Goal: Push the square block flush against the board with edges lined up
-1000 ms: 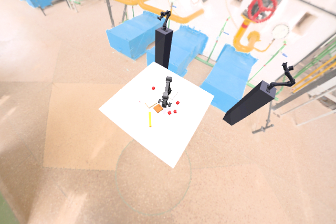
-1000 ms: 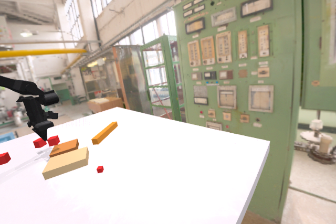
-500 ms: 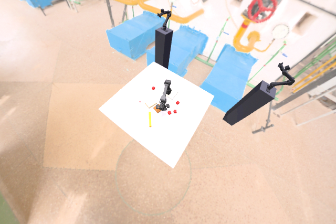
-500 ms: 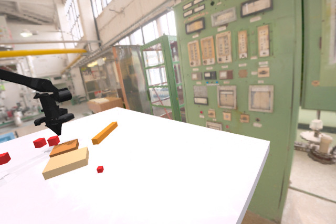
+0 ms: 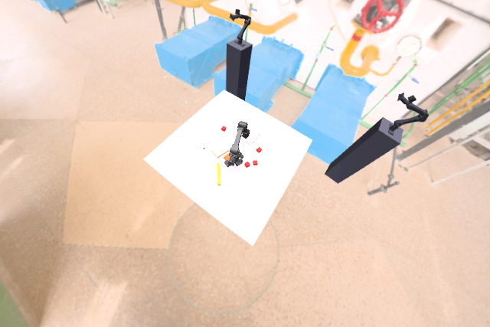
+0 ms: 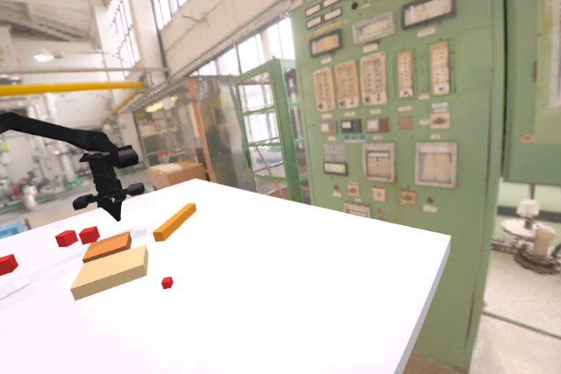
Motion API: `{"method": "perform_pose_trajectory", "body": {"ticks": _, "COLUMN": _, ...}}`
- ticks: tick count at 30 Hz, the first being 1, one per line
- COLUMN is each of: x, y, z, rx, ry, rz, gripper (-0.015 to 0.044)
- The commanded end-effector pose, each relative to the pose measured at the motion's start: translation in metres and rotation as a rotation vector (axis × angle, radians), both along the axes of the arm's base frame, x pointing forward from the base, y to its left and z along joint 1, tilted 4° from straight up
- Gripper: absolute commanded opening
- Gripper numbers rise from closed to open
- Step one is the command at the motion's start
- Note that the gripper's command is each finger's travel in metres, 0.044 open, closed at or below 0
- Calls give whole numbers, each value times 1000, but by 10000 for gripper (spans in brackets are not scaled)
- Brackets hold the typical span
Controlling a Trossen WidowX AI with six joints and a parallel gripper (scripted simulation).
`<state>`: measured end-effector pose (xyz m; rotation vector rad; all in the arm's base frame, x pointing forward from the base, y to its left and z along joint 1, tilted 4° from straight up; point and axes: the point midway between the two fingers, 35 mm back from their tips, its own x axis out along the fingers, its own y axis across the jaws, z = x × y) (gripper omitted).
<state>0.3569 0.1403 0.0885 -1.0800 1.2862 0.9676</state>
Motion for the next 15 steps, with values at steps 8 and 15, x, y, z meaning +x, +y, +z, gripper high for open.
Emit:
{"method": "perform_pose_trajectory", "body": {"ticks": 8, "x": 11, "y": -2, "z": -44, "rx": -12, "ry": 7, "rz": 81, "gripper": 0}}
{"method": "perform_pose_trajectory", "body": {"ticks": 15, "x": 11, "y": -3, "z": -56, "rx": -12, "ry": 7, "rz": 84, "gripper": 0}}
